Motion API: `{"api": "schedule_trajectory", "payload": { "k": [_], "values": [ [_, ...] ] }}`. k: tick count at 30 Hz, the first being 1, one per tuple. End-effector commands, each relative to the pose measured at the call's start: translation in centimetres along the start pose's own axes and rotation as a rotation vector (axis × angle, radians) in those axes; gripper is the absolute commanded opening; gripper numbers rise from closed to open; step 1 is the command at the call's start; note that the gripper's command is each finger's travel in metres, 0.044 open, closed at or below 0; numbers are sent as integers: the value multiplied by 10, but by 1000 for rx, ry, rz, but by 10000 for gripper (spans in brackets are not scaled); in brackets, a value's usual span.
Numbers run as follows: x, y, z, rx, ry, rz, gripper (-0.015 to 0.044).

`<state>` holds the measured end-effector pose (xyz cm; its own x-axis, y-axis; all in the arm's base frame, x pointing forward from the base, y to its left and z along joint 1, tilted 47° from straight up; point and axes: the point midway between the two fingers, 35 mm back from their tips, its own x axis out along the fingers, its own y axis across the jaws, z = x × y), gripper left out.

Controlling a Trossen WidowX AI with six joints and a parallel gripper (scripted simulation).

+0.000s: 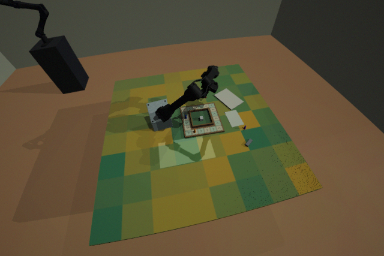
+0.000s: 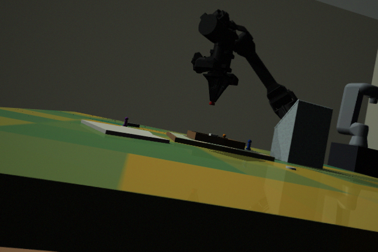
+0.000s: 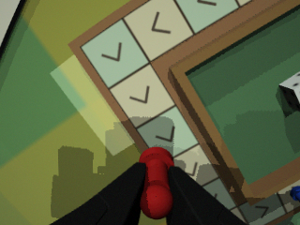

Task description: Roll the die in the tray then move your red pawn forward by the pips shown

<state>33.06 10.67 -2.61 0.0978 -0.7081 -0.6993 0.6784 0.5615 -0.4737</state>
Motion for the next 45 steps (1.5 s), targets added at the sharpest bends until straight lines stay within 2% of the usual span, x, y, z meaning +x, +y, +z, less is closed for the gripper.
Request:
{"api": "schedule_trajectory", "payload": {
  "k": [1,30,37,45],
  "values": [
    [4,-5,-19,2,5,5,0],
    [49,-77,-120,1,4,-3,0],
    [59,-100,-135,2,1,-8,0],
    [76,-100,-136,2,1,-8,0]
  ]
}}
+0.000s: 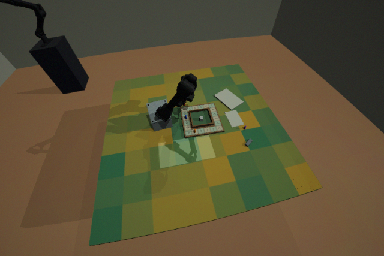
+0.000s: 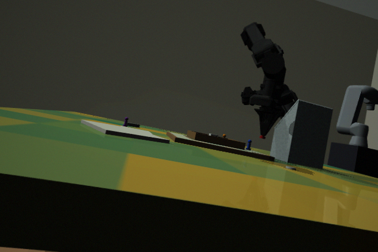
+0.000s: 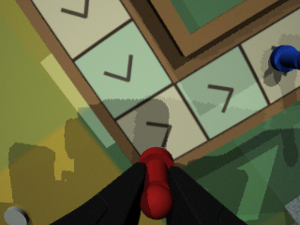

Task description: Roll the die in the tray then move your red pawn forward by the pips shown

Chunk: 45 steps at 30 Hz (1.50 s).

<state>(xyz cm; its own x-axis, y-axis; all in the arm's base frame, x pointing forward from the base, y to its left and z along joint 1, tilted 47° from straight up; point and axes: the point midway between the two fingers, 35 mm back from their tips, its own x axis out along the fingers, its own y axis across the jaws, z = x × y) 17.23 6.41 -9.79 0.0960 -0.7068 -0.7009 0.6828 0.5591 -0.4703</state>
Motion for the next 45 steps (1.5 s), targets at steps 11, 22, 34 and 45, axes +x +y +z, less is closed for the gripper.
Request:
{"api": "schedule_trajectory", "payload": {
  "k": [11,22,34,45],
  "values": [
    [32,-4,0,-4,-3,-9,0],
    [47,-4,0,-4,-4,-10,0],
    [18,-1,0,-2,1,-6,315],
    [-28,-13,17,-152,-1,-9,440]
  ]
}}
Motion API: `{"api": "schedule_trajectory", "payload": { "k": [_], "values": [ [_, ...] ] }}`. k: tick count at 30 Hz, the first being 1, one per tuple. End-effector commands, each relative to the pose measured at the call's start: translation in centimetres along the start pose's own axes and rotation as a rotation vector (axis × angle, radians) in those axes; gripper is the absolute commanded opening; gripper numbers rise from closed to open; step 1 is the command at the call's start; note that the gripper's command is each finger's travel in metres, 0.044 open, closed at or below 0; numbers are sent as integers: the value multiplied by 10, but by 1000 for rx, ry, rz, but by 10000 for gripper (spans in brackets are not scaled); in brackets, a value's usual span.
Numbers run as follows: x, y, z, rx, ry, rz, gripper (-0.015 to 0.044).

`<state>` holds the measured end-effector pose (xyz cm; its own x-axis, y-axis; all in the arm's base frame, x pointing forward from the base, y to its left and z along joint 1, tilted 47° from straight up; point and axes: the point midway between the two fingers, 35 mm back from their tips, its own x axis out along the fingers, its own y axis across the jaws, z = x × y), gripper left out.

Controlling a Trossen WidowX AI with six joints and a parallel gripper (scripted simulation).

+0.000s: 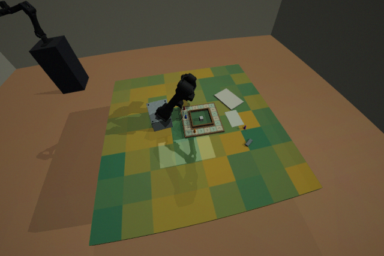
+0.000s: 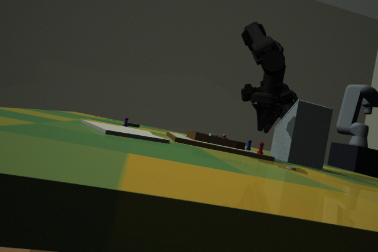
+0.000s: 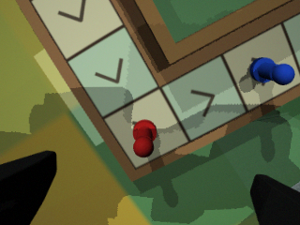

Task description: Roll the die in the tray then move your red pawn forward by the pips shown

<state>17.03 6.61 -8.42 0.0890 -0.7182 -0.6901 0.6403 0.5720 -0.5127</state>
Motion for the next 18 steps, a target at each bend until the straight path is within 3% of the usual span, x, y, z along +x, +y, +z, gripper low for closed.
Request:
{"api": "schedule_trajectory", "payload": {
  "k": [1,10,18],
  "values": [
    [-25,-14,19,-153,2,8,440],
    [-77,-82,68,-655,1,4,440],
    [-70,-67,60,-558,3,11,440]
  ]
}}
